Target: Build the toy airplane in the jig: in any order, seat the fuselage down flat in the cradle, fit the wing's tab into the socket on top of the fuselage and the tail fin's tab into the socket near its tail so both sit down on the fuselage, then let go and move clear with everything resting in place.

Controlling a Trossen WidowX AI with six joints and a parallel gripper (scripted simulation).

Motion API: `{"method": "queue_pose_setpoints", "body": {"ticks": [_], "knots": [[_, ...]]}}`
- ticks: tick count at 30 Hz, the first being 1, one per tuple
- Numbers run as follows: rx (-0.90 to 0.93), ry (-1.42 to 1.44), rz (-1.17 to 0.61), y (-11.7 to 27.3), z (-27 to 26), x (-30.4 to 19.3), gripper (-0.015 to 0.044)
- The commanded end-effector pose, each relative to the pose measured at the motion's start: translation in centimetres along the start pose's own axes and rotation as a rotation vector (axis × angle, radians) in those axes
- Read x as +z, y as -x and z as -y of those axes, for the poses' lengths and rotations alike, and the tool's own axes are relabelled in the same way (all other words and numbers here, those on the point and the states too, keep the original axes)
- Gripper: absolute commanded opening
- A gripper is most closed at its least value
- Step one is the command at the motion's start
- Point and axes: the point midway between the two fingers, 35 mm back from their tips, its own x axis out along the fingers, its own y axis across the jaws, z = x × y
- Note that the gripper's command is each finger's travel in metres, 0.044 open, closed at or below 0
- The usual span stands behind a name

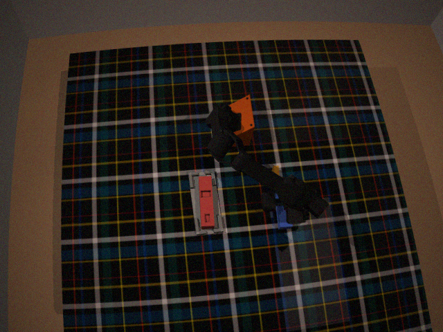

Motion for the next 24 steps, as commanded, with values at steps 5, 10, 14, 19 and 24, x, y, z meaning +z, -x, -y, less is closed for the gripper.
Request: {"method": "queue_pose_setpoints", "body": {"ticks": [5,10,14,19,24], "knots": [[-0.008,0.01,0.001,-1.4,0.0,-0.1,0.044],[-0.009,0.01,0.002,-2.2,0.0,-0.1,0.044],[-0.009,0.01,0.002,-2.9,0.0,-0.1,0.044],[-0.01,0.01,0.002,-3.7,0.1,-0.1,0.044],[-0.01,0.01,0.002,-4.4,0.1,-0.2,0.044]]}}
